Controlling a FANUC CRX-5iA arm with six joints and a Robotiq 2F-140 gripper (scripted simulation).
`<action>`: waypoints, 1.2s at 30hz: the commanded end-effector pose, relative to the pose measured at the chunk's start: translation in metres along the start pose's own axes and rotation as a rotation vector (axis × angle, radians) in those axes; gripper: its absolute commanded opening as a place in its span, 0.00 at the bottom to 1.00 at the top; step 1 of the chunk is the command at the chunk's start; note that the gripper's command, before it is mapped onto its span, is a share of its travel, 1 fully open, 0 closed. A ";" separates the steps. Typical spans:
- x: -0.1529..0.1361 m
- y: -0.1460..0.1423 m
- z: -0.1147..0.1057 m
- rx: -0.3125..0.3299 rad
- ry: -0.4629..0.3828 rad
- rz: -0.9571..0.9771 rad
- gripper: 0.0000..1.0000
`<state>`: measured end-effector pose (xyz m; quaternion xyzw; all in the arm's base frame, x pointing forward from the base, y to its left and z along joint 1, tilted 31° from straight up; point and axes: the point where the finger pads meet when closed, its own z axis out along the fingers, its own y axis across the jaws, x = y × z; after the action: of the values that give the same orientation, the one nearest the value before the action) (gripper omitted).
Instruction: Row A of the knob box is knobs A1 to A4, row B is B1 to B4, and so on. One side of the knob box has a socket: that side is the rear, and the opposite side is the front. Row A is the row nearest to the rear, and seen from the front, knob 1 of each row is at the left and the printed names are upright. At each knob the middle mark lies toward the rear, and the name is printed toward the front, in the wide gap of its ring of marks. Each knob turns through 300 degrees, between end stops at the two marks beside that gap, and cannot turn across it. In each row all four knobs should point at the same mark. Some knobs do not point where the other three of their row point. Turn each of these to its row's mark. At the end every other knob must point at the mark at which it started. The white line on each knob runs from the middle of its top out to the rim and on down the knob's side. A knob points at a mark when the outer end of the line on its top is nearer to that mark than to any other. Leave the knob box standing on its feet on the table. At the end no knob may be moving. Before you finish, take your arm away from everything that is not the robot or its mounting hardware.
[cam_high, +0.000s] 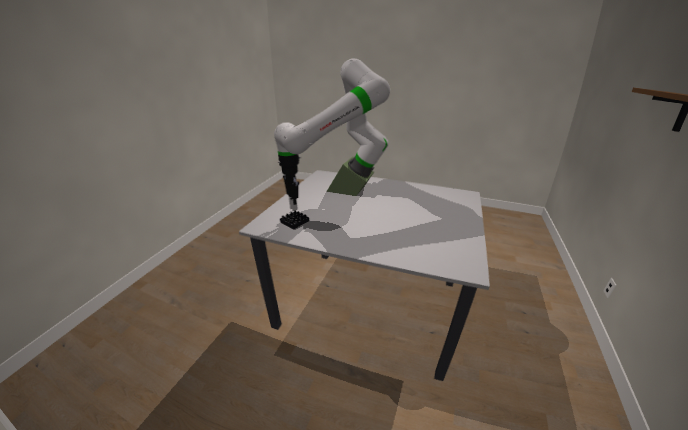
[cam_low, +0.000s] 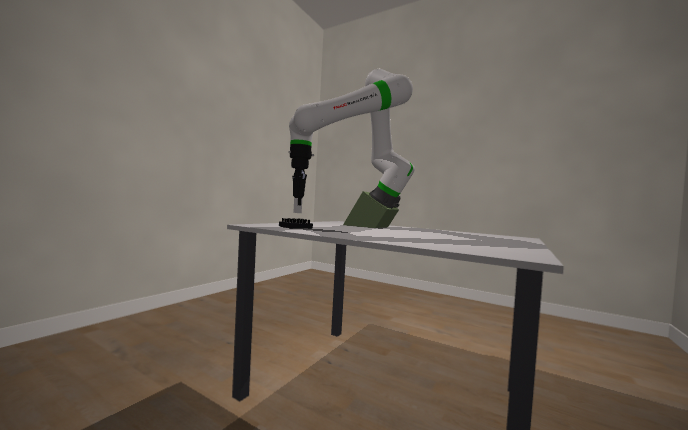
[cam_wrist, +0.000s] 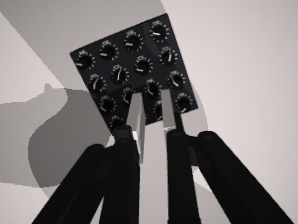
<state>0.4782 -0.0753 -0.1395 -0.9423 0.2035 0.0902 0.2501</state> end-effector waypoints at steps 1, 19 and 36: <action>0.000 0.000 -0.004 0.000 0.000 0.000 0.12; 0.002 0.000 -0.006 0.000 0.000 0.080 0.12; 0.011 -0.002 -0.012 0.000 0.000 0.559 0.12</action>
<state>0.4870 -0.0819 -0.1321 -0.8762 0.4003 0.1398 0.2289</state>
